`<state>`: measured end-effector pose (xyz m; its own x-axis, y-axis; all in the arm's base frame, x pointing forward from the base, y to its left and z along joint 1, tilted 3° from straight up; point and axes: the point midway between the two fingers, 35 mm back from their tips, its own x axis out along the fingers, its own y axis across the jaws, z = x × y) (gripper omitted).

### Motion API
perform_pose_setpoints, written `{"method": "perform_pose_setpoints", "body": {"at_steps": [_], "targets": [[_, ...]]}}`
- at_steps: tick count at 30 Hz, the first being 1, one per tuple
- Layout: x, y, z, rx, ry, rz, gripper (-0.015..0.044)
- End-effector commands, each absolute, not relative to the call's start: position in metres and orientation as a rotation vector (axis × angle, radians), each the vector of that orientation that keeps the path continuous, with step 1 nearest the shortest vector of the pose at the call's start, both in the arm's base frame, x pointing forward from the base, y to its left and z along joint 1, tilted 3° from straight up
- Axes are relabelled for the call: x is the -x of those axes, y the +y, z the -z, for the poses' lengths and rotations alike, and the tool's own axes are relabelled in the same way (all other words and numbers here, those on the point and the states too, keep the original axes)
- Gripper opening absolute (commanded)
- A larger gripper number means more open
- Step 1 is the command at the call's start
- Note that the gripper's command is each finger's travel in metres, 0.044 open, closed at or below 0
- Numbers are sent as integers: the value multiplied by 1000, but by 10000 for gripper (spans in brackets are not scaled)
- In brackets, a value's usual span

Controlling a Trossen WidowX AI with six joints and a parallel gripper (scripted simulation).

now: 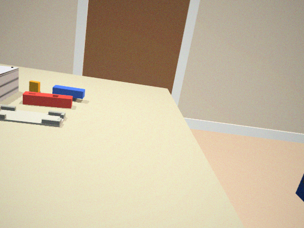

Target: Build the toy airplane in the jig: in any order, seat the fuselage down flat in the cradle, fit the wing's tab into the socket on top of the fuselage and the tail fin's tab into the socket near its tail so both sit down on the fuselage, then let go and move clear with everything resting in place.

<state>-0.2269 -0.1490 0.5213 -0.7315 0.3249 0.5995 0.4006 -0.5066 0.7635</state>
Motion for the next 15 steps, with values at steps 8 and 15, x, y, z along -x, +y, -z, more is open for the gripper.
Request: {"method": "perform_pose_setpoints", "body": {"at_steps": [8,15], "targets": [[202,-93,-548,1391,-1490,2436,440],[150,-16,-572,1803,-1351,2488,440]]}}
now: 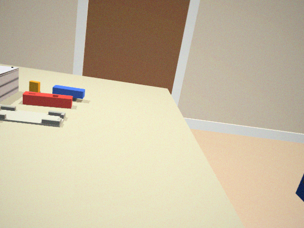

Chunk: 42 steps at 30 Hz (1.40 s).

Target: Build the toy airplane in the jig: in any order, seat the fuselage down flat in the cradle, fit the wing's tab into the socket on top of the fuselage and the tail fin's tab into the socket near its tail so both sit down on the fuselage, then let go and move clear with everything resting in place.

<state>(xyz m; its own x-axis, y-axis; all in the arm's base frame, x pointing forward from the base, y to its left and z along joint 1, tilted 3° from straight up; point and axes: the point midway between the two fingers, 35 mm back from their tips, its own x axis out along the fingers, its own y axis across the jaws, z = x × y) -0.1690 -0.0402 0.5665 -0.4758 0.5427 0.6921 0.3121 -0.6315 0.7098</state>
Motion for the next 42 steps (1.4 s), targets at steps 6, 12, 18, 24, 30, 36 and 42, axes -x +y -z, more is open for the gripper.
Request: {"method": "perform_pose_setpoints", "body": {"at_steps": [6,12,18,24,30,36,42], "targets": [[105,33,-579,-1648,1036,-1986,440],[31,89,-577,-1711,830,-1745,440],[-55,141,-550,-1662,685,-1407,440],[-142,172,-503,-1531,598,-1074,440],[-222,175,-440,-1348,559,-757,440],[-287,155,-368,-1132,588,-470,440],[-330,123,-280,-862,722,-222,440]]}}
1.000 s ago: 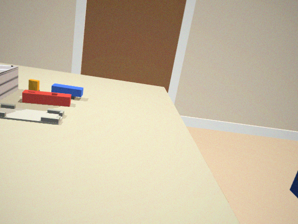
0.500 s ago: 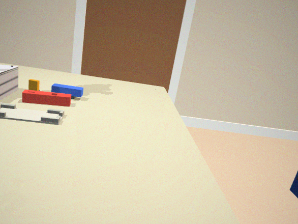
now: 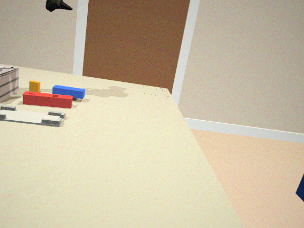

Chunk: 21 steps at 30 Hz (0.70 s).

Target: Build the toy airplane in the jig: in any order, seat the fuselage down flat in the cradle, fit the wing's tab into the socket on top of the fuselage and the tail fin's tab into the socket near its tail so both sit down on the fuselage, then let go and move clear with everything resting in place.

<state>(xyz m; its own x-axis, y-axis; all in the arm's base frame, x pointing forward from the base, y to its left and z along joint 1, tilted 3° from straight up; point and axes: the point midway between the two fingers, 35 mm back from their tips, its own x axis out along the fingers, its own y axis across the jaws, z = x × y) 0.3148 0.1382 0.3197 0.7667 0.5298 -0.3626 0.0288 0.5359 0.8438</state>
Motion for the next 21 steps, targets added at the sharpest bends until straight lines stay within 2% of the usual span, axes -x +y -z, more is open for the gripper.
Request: {"method": "perform_pose_setpoints", "body": {"at_steps": [1,8,15,18,21], "targets": [[-334,117,-265,-815,752,-189,440],[-340,64,-162,-460,1038,-7,440],[-302,9,-73,-119,1433,20,440],[-283,-7,-51,-23,1575,-16,440],[-281,-8,-49,-17,1585,-19,440]]}}
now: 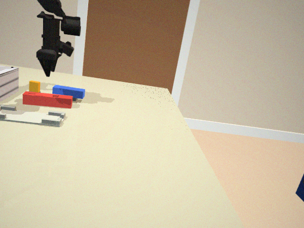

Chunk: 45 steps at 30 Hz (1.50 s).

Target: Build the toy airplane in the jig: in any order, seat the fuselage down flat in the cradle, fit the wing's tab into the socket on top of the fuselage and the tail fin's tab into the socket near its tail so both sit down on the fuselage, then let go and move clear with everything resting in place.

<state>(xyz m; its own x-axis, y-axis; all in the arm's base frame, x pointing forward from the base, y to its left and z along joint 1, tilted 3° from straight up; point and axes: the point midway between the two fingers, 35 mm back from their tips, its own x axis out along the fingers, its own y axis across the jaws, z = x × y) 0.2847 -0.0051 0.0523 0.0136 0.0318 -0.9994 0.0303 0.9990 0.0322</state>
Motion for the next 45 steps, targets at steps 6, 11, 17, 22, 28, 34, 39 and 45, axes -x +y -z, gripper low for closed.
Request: {"method": "perform_pose_setpoints", "body": {"at_steps": [6,11,17,22,28,34,39,45], "targets": [[-281,-7,-8,-17,1585,-20,440],[-280,-7,4,-17,1586,-20,440],[-280,-7,19,-17,1586,-20,440],[-280,-7,23,-17,1586,-20,440],[-280,-6,33,-17,1586,-20,440],[-280,-6,42,-17,1586,-20,440],[-280,-6,50,-17,1586,-20,440],[-279,-6,60,-17,1586,-20,440]]}}
